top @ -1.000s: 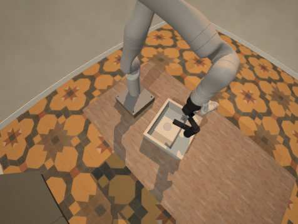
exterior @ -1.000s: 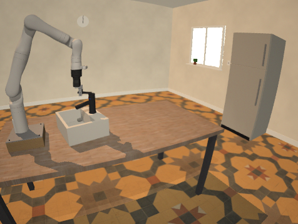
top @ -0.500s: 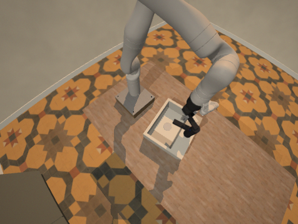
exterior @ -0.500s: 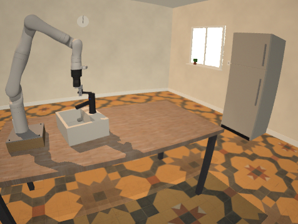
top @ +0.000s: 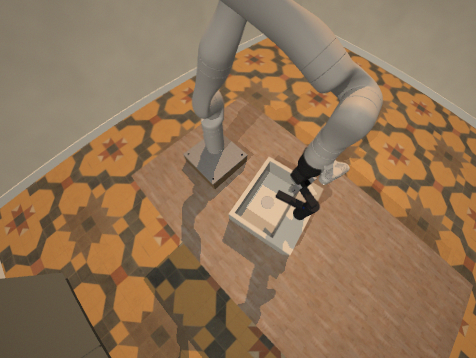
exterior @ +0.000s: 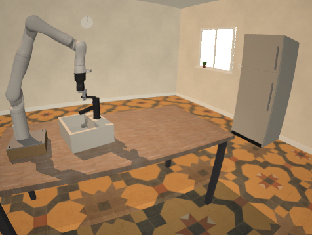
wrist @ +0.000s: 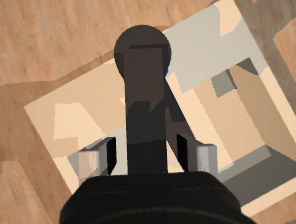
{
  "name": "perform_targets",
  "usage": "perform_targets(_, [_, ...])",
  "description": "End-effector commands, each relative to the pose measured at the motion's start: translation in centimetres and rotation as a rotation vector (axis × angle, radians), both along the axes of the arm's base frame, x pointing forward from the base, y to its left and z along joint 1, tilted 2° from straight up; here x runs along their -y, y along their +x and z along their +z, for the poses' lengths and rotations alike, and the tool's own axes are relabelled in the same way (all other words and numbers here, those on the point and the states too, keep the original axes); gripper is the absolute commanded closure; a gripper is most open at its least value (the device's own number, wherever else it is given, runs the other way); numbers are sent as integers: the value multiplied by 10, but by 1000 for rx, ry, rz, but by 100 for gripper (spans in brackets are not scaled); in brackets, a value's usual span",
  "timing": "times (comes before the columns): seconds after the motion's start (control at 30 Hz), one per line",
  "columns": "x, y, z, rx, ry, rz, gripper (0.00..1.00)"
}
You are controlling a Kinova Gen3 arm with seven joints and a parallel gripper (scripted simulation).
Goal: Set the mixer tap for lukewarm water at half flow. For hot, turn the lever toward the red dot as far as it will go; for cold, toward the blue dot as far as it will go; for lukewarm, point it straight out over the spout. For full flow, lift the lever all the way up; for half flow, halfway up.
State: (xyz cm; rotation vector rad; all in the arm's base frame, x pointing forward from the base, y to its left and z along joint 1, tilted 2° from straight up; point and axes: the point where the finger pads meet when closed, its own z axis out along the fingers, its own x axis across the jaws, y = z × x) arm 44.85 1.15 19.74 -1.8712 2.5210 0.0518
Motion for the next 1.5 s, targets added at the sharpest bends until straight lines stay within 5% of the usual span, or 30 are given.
perform_targets(0.0, [0,0,1,2,0,0,0])
perform_targets(0.07, [0,0,1,2,0,0,0])
perform_targets(0.1, [0,0,1,2,0,0,100])
perform_targets(1.47, [0,0,1,2,0,0,100])
